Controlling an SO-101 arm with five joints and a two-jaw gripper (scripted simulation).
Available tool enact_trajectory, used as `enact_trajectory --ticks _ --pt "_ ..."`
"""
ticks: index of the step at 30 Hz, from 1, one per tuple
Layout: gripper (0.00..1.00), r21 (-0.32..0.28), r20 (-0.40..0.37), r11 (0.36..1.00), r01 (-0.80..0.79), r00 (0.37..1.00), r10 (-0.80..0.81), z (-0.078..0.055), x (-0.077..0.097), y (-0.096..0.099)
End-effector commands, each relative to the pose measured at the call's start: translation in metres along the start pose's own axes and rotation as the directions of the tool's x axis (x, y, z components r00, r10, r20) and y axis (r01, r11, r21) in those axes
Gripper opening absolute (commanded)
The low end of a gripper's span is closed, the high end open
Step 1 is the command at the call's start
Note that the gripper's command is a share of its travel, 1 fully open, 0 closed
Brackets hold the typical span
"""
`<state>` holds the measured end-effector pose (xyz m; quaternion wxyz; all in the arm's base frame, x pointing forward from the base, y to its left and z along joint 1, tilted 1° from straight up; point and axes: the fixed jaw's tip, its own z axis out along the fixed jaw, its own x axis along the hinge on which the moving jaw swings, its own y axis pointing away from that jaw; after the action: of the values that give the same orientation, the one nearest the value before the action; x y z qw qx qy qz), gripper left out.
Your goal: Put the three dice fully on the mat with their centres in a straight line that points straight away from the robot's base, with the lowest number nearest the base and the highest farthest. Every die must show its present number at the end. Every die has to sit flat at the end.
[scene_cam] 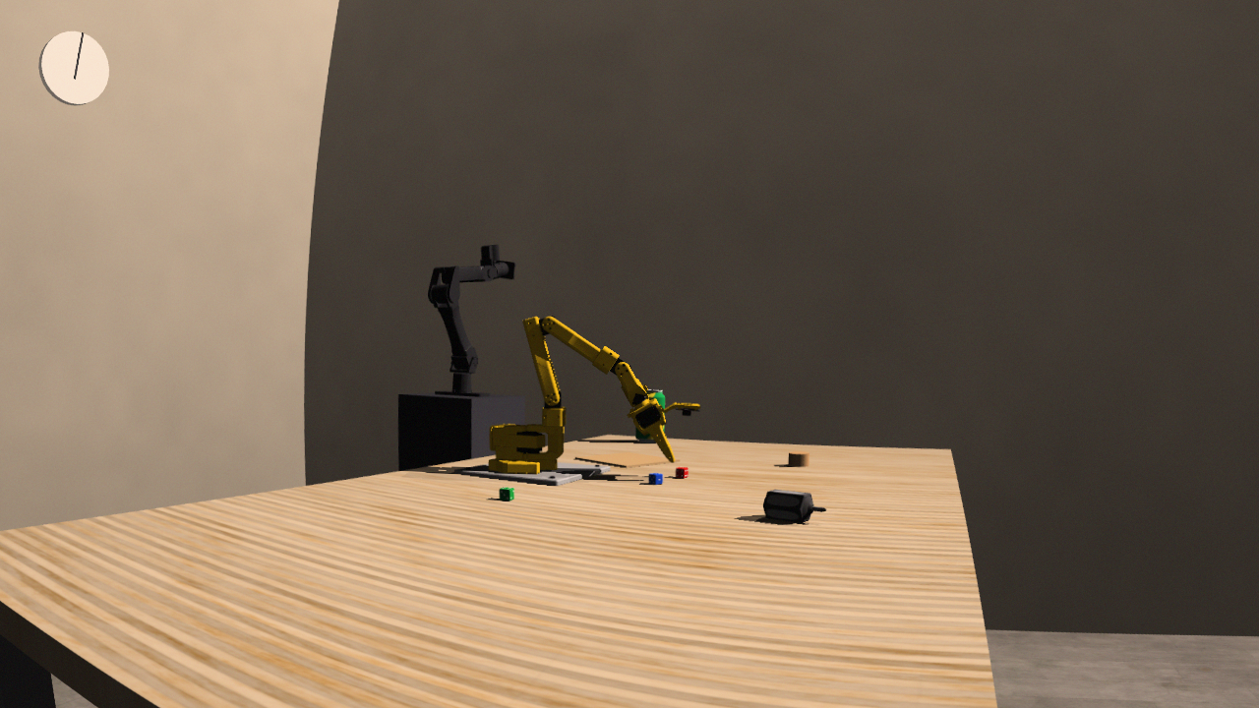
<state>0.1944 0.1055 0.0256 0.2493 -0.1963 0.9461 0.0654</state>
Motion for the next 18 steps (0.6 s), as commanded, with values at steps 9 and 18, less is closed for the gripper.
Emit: enact_trajectory --ticks 9,18 --pt "0.25 -0.018 0.247 1.000 0.000 0.969 0.004 -0.034 -0.041 0.004" --pt "0.25 -0.029 0.424 1.000 0.004 0.905 0.009 -0.066 -0.065 0.005"
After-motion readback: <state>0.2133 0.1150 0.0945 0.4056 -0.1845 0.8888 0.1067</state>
